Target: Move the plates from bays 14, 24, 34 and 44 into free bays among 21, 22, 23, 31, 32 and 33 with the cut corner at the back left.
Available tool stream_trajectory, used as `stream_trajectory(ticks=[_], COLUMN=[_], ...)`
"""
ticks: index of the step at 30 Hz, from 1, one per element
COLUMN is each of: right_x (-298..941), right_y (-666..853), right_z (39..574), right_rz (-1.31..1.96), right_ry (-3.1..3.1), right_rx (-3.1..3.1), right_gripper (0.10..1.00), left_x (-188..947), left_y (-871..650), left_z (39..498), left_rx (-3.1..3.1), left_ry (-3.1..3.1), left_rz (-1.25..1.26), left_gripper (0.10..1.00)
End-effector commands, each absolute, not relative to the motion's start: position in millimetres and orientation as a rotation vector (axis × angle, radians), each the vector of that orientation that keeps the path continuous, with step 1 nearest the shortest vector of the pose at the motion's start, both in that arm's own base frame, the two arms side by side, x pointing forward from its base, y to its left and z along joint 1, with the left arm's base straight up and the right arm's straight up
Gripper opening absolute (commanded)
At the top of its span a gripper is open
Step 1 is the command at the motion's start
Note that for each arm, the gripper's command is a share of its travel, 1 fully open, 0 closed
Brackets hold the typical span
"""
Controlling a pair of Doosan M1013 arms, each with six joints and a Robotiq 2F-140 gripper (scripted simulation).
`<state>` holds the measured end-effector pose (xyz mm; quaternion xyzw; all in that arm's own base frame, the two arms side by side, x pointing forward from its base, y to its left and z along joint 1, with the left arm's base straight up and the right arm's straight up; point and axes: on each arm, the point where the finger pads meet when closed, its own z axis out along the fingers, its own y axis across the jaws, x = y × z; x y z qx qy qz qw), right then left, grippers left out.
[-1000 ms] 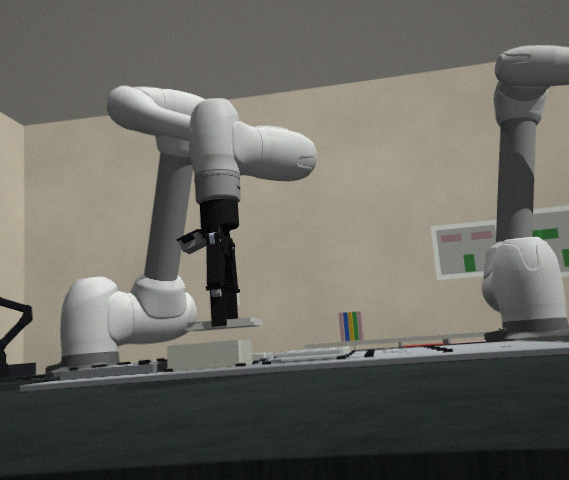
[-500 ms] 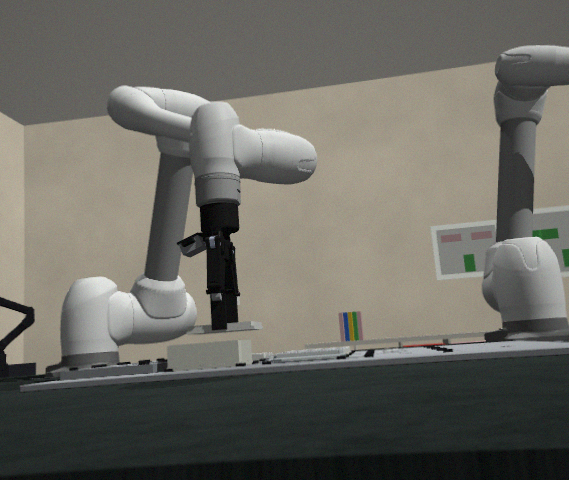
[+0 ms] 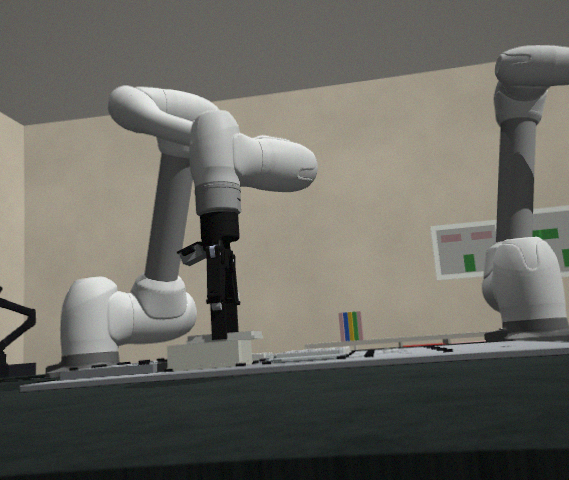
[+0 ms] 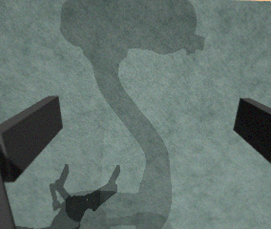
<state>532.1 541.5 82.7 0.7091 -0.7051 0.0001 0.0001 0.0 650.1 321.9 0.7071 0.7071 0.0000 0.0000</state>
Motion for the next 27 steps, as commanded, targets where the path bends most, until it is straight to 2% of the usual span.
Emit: stream_trajectory(ticks=[1, 27], right_x=[532.3, 532.0], right_y=[541.8, 541.5], right_z=[80.2, 55.4], right_rz=[0.000, 0.000], right_ry=[-2.216, -2.216], right_rx=[2.229, 2.229], right_gripper=[0.099, 0.099], left_x=[-0.1, -0.1], left_y=[650.3, 650.3], left_z=[322.9, 322.9], left_rx=[2.223, 2.223], left_ry=[2.222, 2.222], left_rz=[0.001, 0.001], left_gripper=[1.000, 1.000])
